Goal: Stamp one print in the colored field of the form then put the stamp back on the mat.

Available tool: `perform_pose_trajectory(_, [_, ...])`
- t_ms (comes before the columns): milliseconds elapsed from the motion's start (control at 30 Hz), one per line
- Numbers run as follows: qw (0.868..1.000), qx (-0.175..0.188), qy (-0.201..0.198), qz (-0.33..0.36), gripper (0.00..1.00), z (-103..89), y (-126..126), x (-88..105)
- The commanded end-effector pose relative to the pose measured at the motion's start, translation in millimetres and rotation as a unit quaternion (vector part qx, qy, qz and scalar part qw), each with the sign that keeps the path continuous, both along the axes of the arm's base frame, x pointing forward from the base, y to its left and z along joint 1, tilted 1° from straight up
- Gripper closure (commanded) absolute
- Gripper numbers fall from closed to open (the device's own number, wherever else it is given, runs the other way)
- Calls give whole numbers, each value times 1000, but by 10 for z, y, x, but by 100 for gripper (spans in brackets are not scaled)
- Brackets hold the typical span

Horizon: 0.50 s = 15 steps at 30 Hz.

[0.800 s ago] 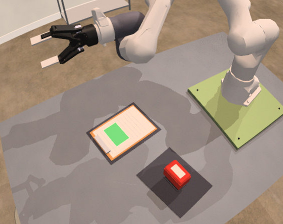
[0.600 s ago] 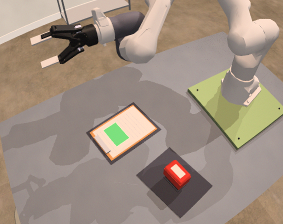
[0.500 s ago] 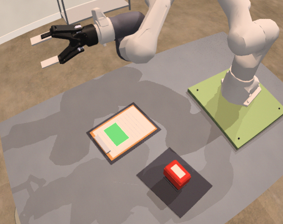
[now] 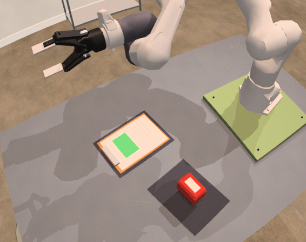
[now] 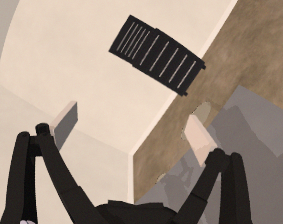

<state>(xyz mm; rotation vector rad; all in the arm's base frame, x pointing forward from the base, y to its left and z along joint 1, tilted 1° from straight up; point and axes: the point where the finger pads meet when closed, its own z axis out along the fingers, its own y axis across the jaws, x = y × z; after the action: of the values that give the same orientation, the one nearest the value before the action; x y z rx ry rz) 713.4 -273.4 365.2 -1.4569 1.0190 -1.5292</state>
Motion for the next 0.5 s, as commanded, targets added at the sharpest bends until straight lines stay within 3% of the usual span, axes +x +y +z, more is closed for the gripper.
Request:
perform_pose_trajectory(0, [995,-59,37,74,0,-96,674,218])
perform_pose_trajectory(33, [989,-87,51,106,0,-124,830,233])
perform_pose_trajectory(100, [989,-87,51,106,0,-145,978,279])
perform_pose_trajectory(133, [980,-121,67,144,0,-195,1274,311])
perform_pose_trajectory(167, [980,-121,67,144,0,-207,1326,325])
perform_pose_trajectory(467, [980,-121,67,144,0,-207,1326,325])
